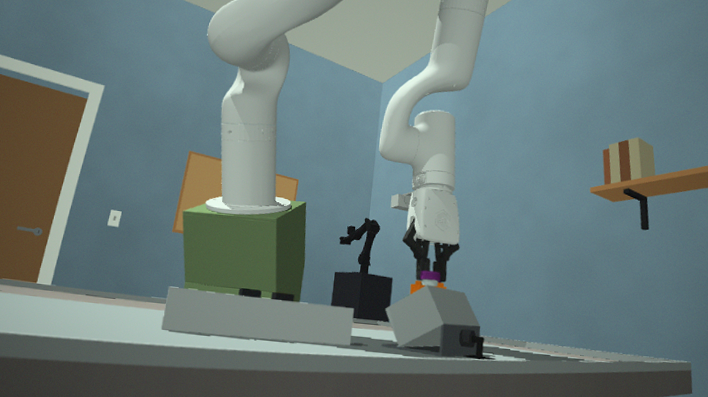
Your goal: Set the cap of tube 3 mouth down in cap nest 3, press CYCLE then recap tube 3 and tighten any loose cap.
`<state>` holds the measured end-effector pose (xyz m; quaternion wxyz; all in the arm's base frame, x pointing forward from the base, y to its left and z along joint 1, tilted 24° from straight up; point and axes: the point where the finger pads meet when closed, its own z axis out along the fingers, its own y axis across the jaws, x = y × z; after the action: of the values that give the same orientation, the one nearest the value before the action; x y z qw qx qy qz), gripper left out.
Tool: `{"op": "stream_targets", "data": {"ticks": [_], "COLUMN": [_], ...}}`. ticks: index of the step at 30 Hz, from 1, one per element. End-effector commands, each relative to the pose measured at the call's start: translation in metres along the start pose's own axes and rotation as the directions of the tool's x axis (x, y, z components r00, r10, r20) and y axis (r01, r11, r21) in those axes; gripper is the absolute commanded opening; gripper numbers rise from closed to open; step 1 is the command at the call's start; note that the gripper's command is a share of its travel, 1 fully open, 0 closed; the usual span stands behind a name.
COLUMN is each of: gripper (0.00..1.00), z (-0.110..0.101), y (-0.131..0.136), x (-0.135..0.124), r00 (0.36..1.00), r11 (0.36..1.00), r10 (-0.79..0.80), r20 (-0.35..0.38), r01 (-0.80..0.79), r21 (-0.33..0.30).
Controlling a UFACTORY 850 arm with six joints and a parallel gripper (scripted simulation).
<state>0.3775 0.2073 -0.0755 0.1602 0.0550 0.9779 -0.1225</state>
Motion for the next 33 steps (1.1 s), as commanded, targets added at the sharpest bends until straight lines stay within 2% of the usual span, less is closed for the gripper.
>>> {"op": "stream_targets", "data": {"ticks": [1,2,14,17,18,19,21,22,23,24,25,26,28,29,30,31,32,33], "gripper": [0.00,0.46,0.46,0.46,0.46,0.46,0.46,0.46,0.46,0.46,0.46,0.46,0.46,0.46,0.46,0.46,0.46,0.46], "z": [-0.0005,-0.0005,-0.0005,-0.0005,-0.0005,-0.0005,-0.0005,-0.0005,-0.0005,-0.0005,-0.0005,-0.0005,-0.0005,-0.0005,-0.0005,-0.0005,-0.0005,-0.0005], "y": [0.0006,0.0006,0.0006,0.0007,0.0007,0.0007,0.0007,0.0007,0.0007,0.0007,0.0007,0.0007,0.0007,0.0007,0.0007,0.0007,0.0007,0.0007], "x": [-0.0005,-0.0005,-0.0006,-0.0006,-0.0006,-0.0006,-0.0006,-0.0006,-0.0006,-0.0006,-0.0006,-0.0006,-0.0006,-0.0006,-0.0006,-0.0006,-0.0006,-0.0007], "r00": [0.999,0.999,0.999,0.976,0.976,0.958,0.958,0.927,0.927,0.893,0.893,0.858,0.852,0.806,0.806,0.754,0.754,0.705], "r11": [0.999,0.999,0.999,0.976,0.976,0.957,0.957,0.926,0.926,0.892,0.892,0.857,0.851,0.805,0.805,0.753,0.753,0.704], "r10": [-0.032,-0.032,-0.032,0.216,0.216,0.287,0.287,0.375,0.375,0.451,0.451,0.513,0.523,0.592,0.592,0.657,0.657,0.709], "r20": [-0.016,-0.016,-0.016,-0.006,-0.006,-0.003,-0.003,0.001,0.001,0.004,0.004,0.007,0.008,0.011,0.011,0.014,0.014,0.017], "r01": [0.033,0.033,0.033,-0.215,-0.215,-0.287,-0.287,-0.374,-0.374,-0.450,-0.450,-0.513,-0.523,-0.592,-0.592,-0.657,-0.657,-0.709], "r21": [0.038,0.038,0.038,0.041,0.041,0.041,0.041,0.041,0.041,0.041,0.041,0.041,0.040,0.040,0.040,0.038,0.038,0.039]}}
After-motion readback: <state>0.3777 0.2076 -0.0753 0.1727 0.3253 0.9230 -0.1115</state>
